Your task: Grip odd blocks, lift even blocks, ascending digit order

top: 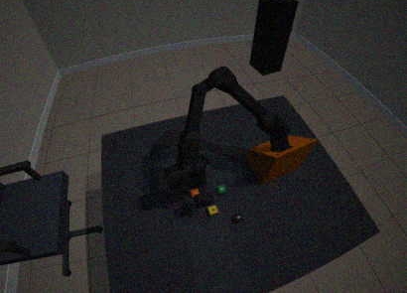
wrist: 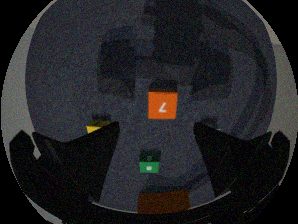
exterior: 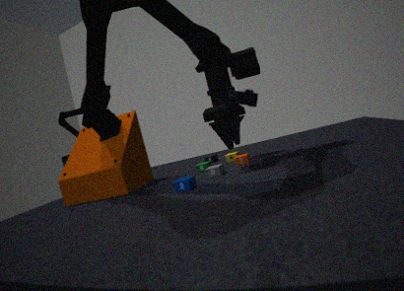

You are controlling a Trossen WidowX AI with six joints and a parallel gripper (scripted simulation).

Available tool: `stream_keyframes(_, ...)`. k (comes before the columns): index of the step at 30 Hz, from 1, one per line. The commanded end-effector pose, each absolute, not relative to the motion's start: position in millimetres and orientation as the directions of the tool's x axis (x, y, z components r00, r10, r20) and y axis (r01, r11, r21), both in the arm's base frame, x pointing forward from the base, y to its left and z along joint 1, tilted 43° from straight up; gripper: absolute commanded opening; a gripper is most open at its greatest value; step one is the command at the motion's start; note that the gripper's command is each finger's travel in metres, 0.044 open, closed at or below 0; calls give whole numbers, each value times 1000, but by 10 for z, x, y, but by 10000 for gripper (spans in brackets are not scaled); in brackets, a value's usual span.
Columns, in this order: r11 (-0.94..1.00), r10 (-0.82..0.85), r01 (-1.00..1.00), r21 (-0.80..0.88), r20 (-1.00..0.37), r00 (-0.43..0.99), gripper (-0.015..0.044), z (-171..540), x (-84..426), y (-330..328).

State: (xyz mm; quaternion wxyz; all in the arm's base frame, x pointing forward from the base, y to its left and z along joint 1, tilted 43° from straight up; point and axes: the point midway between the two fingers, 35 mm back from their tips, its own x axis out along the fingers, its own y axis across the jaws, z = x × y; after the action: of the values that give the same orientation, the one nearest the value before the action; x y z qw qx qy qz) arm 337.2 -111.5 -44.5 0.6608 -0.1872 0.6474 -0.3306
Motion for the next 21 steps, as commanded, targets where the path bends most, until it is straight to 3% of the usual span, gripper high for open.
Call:
stream_keyframes(1,711,-684,186,-678,-728,-45,400,-472,3389,-1126)
stream_keyframes(21,710,-685,186,-680,-727,-46,400,-692,3372,-1337)
